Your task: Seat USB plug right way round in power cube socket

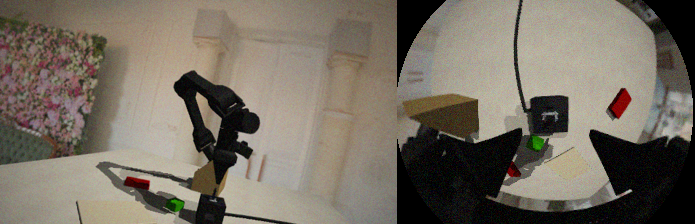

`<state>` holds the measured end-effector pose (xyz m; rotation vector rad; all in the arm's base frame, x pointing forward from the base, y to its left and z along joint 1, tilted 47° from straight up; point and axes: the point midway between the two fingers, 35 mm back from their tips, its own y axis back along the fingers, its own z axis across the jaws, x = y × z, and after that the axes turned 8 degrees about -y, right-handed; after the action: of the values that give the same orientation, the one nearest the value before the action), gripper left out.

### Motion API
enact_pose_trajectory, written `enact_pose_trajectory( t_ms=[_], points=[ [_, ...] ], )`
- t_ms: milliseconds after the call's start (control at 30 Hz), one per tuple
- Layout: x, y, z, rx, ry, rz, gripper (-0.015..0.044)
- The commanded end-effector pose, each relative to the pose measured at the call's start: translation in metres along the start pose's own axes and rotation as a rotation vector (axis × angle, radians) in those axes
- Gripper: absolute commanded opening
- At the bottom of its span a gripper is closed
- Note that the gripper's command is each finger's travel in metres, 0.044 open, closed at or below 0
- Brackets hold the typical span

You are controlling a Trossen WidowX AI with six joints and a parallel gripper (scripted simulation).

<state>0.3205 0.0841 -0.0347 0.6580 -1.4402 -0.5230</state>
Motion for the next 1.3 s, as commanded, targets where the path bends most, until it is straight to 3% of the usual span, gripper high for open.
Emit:
enact_pose_trajectory(
  t_ms=[0, 1267],
  points=[
    [0.000, -0.005, 0.007, -0.025, 0.070, 0.004, 0.0440],
    [0.001, -0.031, 0.006, -0.024, 0.070, 0.005, 0.0440]
  ],
)
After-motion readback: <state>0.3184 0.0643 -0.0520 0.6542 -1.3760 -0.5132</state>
